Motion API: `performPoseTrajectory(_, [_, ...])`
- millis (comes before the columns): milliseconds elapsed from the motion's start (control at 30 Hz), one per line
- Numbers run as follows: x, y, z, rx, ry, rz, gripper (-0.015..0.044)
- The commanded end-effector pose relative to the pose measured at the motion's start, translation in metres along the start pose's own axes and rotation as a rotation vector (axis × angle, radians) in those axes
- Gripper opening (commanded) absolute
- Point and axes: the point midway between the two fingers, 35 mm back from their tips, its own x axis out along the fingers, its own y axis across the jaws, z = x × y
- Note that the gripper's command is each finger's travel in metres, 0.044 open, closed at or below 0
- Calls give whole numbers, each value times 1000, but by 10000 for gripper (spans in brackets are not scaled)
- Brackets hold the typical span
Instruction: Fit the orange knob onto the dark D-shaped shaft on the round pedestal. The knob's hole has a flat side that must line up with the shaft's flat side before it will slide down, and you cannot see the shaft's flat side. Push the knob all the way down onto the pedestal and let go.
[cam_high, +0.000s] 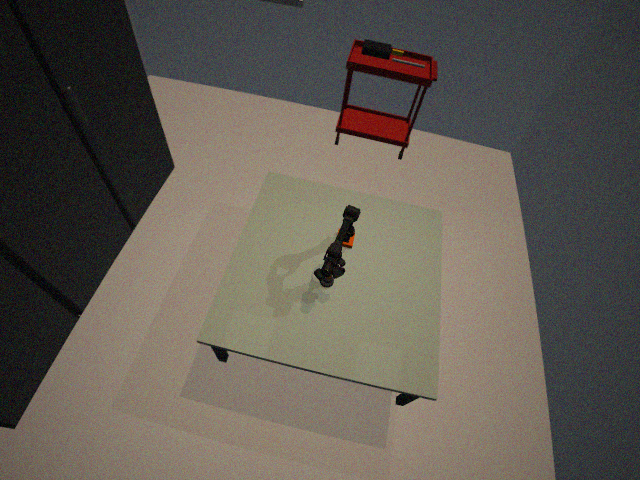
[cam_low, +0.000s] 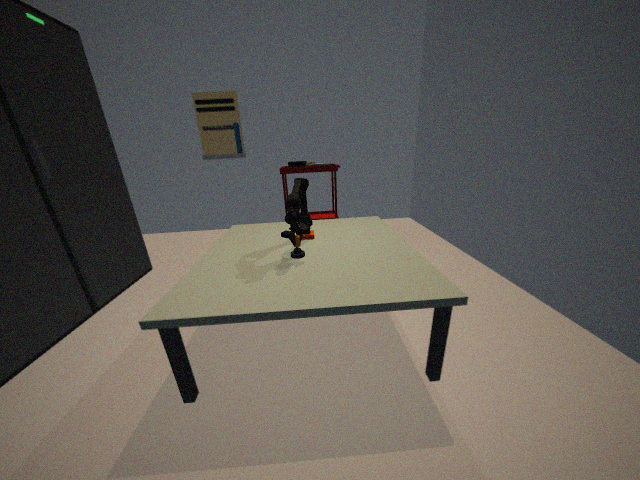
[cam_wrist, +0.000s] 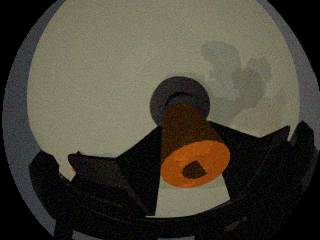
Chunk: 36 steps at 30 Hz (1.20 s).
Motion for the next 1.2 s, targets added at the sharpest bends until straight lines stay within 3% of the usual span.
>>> performPoseTrajectory(0, [-3,-3,2,-7,-7,-8,0])
performPoseTrajectory(1167, [-3,1,0,-7,-6,-8,0])
